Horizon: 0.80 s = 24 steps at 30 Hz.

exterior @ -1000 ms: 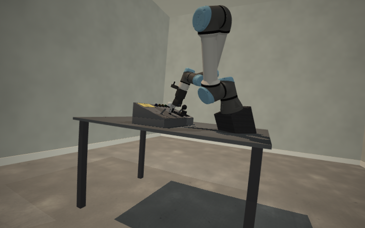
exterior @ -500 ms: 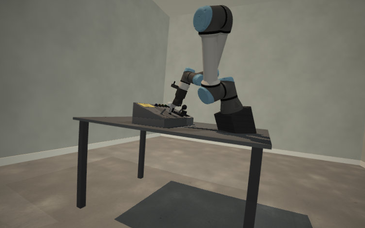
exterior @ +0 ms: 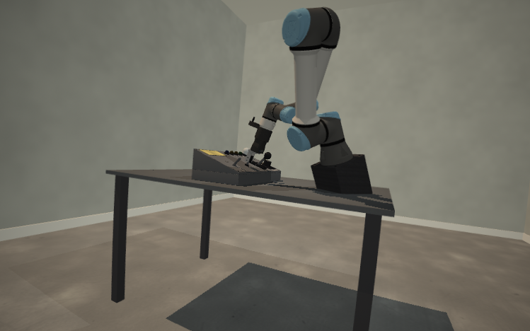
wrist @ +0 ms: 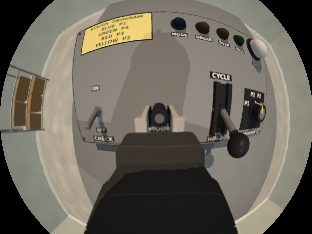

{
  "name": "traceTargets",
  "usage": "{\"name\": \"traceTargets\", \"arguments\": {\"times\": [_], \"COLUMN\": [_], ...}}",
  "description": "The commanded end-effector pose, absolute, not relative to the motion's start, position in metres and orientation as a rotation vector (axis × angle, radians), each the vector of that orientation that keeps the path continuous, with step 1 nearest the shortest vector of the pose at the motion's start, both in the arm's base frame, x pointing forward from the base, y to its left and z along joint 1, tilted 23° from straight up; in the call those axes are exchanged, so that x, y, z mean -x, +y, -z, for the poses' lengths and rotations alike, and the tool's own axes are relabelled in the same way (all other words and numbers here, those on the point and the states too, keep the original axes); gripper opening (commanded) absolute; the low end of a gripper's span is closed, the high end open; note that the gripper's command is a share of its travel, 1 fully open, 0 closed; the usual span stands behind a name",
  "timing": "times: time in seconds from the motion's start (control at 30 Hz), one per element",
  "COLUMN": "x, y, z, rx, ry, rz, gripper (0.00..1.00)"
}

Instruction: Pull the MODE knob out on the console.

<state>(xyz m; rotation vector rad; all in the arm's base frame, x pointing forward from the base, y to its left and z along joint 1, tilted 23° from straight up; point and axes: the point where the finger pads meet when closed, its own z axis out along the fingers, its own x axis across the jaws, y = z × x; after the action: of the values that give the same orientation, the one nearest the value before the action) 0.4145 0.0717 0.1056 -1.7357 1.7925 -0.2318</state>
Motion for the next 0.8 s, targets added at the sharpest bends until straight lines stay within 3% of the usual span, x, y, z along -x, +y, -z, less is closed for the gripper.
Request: {"name": "traceTargets", "arguments": {"times": [0.0, 0.77], "x": [-0.4141, -0.4111], "y": [0.0712, 0.0696], "z": [-0.1069, -0.1112], "rx": [1.736, 1.736], "ry": [1.792, 1.792], "rz": [0.233, 0.233], "gripper": [0.00, 0.00]}}
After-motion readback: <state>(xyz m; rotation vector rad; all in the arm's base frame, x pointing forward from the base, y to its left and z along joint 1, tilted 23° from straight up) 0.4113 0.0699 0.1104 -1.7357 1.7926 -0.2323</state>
